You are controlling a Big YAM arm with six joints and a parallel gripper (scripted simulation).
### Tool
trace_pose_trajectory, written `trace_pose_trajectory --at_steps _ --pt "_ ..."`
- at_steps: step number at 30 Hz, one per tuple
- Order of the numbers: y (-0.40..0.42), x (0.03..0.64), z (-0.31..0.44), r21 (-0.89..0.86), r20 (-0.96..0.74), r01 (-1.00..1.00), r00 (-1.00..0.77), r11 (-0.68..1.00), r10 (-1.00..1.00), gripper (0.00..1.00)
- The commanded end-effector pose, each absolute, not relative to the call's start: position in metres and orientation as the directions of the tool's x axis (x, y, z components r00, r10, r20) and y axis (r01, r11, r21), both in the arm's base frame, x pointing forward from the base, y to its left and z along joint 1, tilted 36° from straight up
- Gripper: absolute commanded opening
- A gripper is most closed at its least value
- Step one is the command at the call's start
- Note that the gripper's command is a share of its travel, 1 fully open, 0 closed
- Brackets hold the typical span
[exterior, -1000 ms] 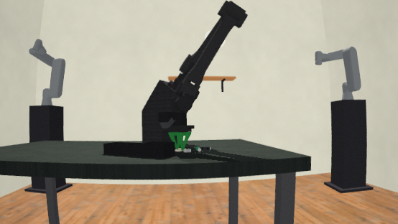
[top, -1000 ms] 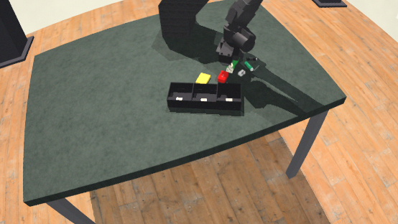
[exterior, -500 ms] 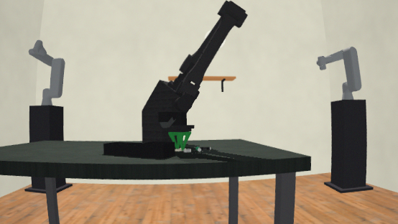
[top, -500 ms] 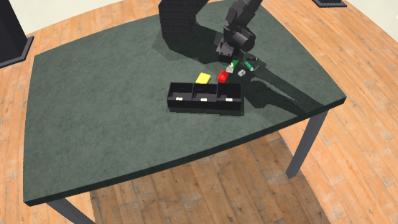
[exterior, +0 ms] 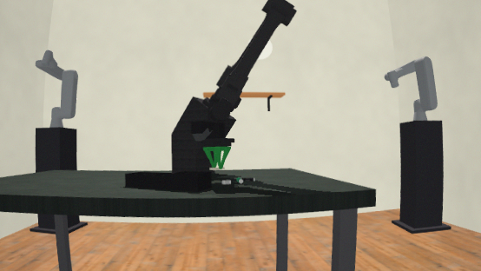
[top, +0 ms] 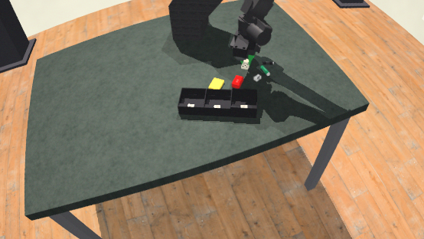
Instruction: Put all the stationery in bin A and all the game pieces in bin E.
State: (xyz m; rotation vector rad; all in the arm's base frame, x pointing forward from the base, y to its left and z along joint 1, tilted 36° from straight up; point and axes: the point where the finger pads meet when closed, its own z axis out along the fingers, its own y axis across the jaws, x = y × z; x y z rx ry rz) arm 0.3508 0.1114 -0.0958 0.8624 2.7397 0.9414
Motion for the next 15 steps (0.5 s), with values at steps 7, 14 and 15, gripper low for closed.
trace_pose_trajectory --at_steps 7,14,15 --pt "0.099 0.337 -0.087 0.581 0.084 0.485 -0.834 0.654 0.545 0.2" --pt "0.099 0.345 -0.081 0.594 0.064 0.477 -0.831 0.648 0.552 0.2" --pt "0.099 0.345 -0.081 0.594 0.064 0.477 -0.831 0.648 0.552 0.2"
